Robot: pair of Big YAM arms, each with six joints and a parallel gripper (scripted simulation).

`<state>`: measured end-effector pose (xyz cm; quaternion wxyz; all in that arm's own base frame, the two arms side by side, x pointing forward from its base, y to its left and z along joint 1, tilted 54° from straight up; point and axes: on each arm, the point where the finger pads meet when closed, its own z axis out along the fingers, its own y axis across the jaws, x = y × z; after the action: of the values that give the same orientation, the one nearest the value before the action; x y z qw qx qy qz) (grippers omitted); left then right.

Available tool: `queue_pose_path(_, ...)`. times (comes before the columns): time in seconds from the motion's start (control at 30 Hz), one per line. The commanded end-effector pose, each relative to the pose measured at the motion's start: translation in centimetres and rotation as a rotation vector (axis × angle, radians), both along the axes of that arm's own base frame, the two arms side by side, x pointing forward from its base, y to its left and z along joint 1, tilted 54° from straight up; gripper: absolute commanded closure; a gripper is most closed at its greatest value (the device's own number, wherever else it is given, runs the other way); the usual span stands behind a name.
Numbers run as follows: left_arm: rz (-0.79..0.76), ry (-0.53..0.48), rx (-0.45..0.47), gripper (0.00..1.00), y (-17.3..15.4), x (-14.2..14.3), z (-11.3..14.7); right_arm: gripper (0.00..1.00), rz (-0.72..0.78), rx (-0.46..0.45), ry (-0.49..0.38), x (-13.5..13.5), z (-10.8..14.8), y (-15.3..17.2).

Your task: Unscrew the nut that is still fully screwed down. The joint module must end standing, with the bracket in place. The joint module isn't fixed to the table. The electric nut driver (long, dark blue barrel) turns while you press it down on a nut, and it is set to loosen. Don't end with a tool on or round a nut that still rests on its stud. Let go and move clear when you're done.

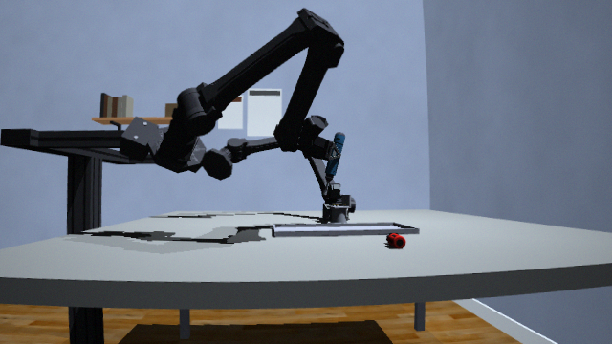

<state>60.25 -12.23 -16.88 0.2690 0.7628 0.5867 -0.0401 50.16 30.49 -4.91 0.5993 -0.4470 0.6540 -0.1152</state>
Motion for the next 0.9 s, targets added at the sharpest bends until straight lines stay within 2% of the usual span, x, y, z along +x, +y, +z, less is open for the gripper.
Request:
queue_pose_path(0.0, -0.007, -0.008, -0.001, 0.41, -0.5, 0.2, 0.3, 0.58, 0.002, 0.081, -0.004, 0.6, 3.5, 1.6)
queue_pose_path(0.07, -0.007, -0.008, -0.001, 0.41, -0.5, 0.2, 0.3, 0.58, -0.007, 0.095, 0.013, 0.5, 3.8, 1.6)
queue_pose_path(0.13, -0.007, -0.008, -0.001, 0.41, -0.5, 0.2, 0.3, 0.58, -0.071, 0.111, 0.024, 2.2, 4.2, -0.9)
queue_pose_path(0.23, -0.007, -0.008, -0.001, 0.41, -0.5, 0.2, 0.3, 0.58, -0.026, 0.111, 0.026, 1.0, 4.3, 1.3)
queue_pose_path(0.3, -0.007, -0.008, -0.001, 0.41, -0.5, 0.2, 0.3, 0.58, -0.026, 0.111, 0.026, 1.0, 4.3, 1.3)
queue_pose_path(0.4, -0.007, -0.008, -0.001, 0.41, -0.5, 0.2, 0.3, 0.58, -0.105, 0.126, 0.054, 2.1, 4.3, -2.1)
queue_pose_path(0.5, -0.007, -0.008, -0.001, 0.41, -0.5, 0.2, 0.3, 0.58, -0.135, 0.159, 0.060, 3.1, 5.4, -2.4)
queue_pose_path(0.57, -0.007, -0.008, -0.001, 0.41, -0.5, 0.2, 0.3, 0.58, -0.118, 0.171, 0.080, 2.1, 5.6, -1.0)
queue_pose_path(0.7, -0.007, -0.008, -0.001, 0.41, -0.5, 0.2, 0.3, 0.58, -0.205, 0.202, 0.103, 3.8, 6.3, -4.3)
queue_pose_path(0.73, -0.007, -0.008, -0.001, 0.41, -0.5, 0.2, 0.3, 0.58, -0.201, 0.203, 0.104, 3.8, 6.3, -4.2)
queue_pose_path(0.77, -0.007, -0.008, -0.001, 0.41, -0.5, 0.2, 0.3, 0.58, -0.167, 0.201, 0.107, 2.9, 6.3, -2.5)
queue_pose_path(0.87, -0.007, -0.008, -0.001, 0.41, -0.5, 0.2, 0.3, 0.58, -0.159, 0.201, 0.108, 2.7, 6.3, -2.0)
